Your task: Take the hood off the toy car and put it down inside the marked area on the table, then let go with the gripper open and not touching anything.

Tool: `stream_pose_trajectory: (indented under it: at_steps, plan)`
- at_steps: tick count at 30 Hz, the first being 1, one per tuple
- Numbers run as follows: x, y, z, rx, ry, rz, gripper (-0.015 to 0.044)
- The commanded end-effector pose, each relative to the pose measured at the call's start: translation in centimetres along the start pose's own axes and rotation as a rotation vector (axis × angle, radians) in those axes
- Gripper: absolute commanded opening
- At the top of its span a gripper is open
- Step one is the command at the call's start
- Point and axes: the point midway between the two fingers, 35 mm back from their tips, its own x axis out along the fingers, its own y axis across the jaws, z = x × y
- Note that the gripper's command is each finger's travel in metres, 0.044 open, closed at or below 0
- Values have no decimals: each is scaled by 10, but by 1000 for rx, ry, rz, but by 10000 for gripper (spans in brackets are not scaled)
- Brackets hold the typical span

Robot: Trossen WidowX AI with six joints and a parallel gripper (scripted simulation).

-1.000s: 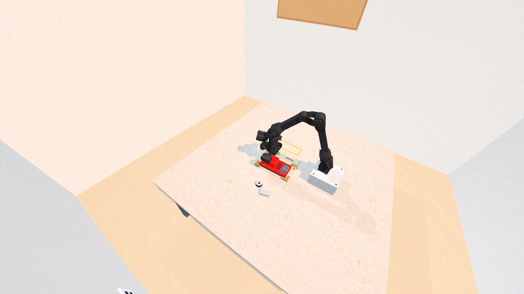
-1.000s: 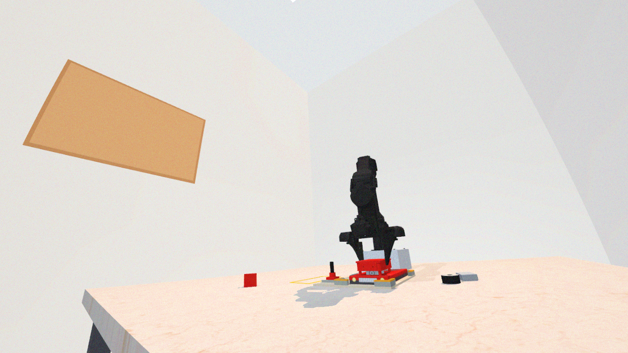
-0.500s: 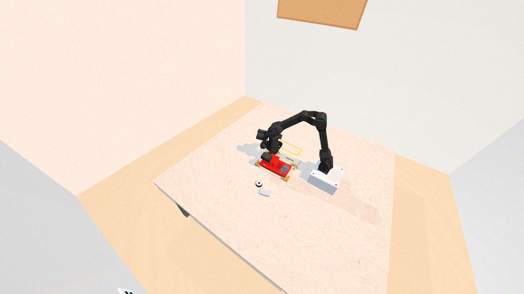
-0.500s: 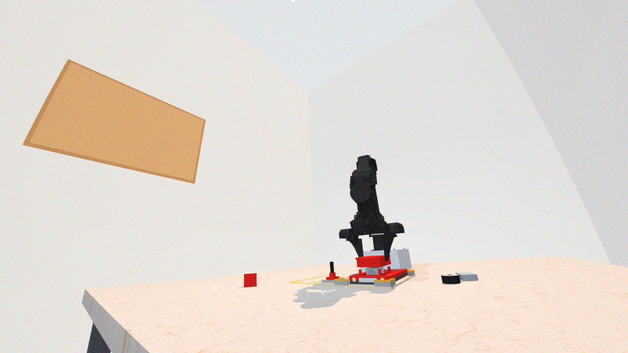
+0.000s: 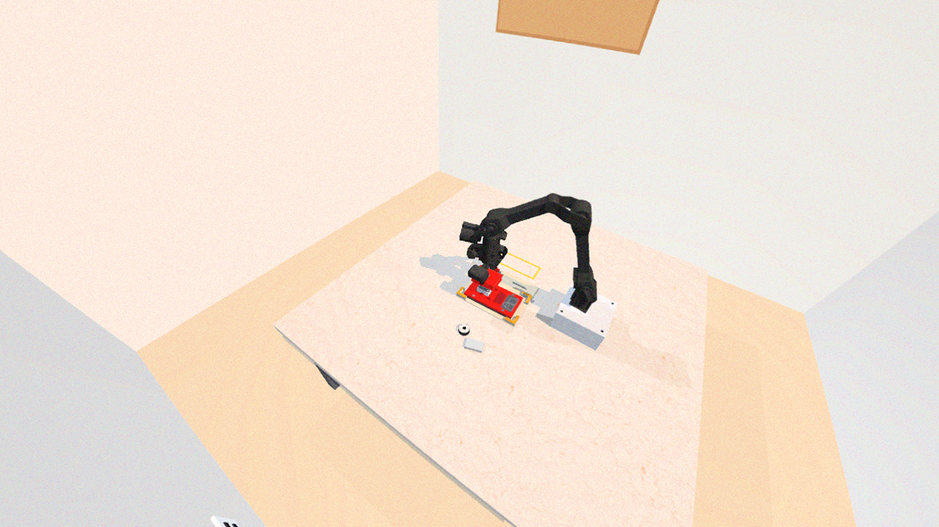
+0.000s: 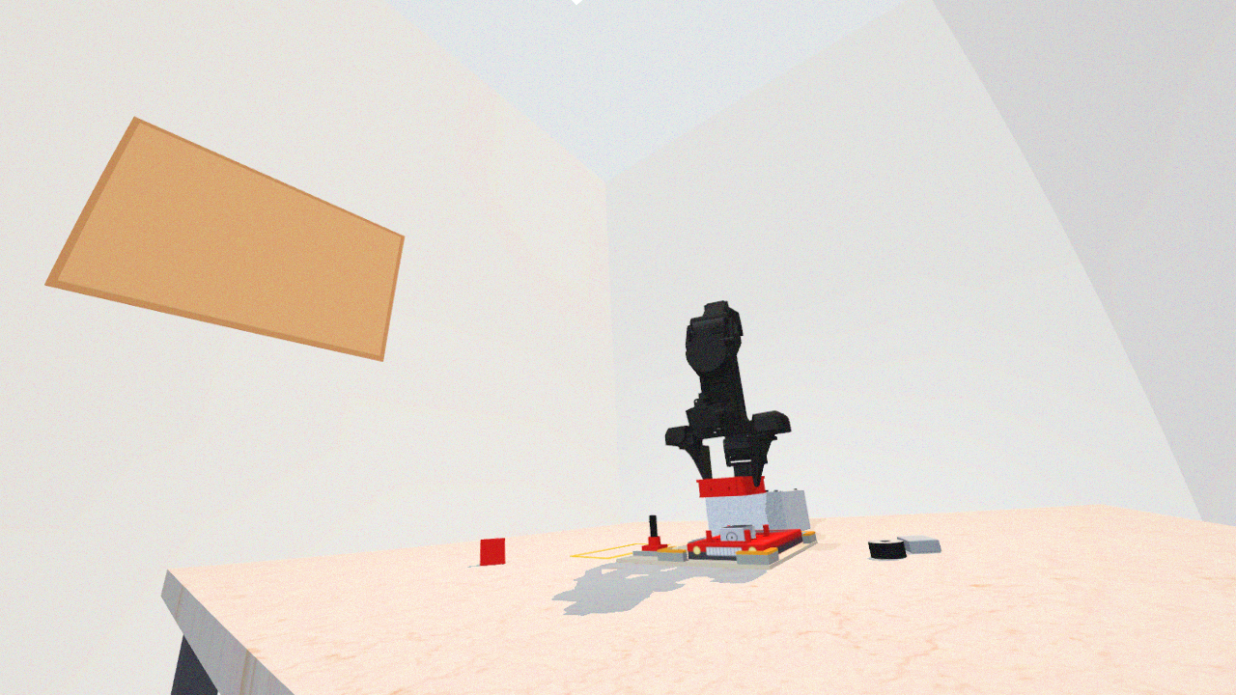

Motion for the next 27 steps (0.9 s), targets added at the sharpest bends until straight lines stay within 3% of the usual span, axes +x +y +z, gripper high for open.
stream_pose_trajectory:
  at_steps: [1, 27]
  plan:
    - [-13, 1, 2, -2, -13, 4, 0]
    - [-8, -108, 5, -1, -9, -7, 0]
